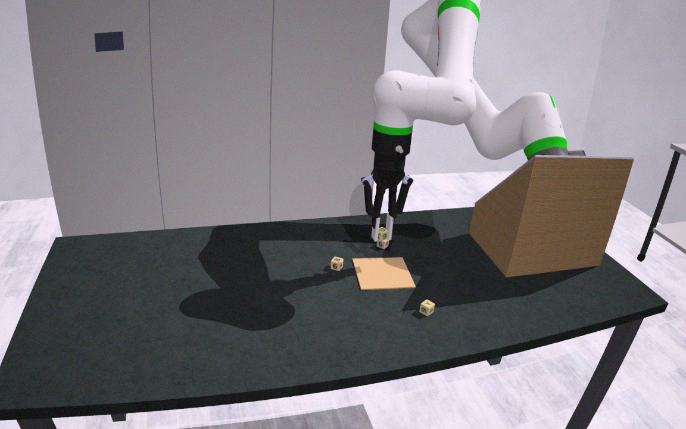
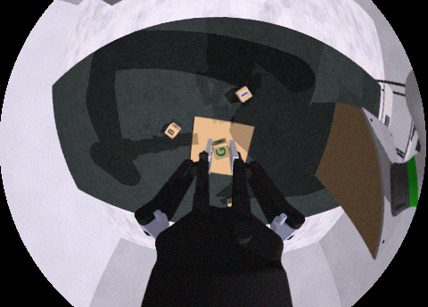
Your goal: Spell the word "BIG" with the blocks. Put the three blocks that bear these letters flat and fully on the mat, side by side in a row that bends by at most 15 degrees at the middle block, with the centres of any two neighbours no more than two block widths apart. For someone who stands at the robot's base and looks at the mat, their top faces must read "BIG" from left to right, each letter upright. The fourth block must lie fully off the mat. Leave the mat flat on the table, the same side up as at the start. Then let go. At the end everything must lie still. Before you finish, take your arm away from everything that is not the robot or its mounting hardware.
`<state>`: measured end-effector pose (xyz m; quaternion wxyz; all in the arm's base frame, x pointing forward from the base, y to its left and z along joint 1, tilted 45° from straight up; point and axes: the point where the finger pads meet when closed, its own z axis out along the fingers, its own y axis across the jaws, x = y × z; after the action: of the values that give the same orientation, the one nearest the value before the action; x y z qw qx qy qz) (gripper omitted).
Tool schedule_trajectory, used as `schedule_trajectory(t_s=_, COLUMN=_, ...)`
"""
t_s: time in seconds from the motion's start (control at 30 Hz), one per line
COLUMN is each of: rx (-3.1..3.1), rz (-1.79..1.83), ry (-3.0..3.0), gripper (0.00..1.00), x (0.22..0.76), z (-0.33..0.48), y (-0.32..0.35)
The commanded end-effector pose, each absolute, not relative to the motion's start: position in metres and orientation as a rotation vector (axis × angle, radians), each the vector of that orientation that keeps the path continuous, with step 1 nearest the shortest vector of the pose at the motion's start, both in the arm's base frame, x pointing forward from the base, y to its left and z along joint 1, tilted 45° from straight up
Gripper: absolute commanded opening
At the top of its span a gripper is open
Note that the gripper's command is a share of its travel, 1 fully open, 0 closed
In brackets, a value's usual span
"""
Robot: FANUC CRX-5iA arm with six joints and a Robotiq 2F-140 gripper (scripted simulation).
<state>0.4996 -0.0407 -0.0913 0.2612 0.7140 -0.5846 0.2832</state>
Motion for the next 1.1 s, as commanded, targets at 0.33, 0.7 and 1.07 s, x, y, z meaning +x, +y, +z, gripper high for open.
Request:
schedule_trajectory(t_s=0.33, rx=1.933, rz=0.768, ry=-1.583, gripper=0.13, x=0.506, z=-0.130, y=-0.079)
schedule_trajectory(t_s=0.7, rx=1.933, rz=0.768, ry=-1.583, gripper=0.13, x=0.507, z=-0.143, y=-0.092)
schedule_trajectory(t_s=1.07, rx=1.933, rz=0.768, ry=-1.583, gripper=0.13, x=0.507, z=-0.143, y=-0.092)
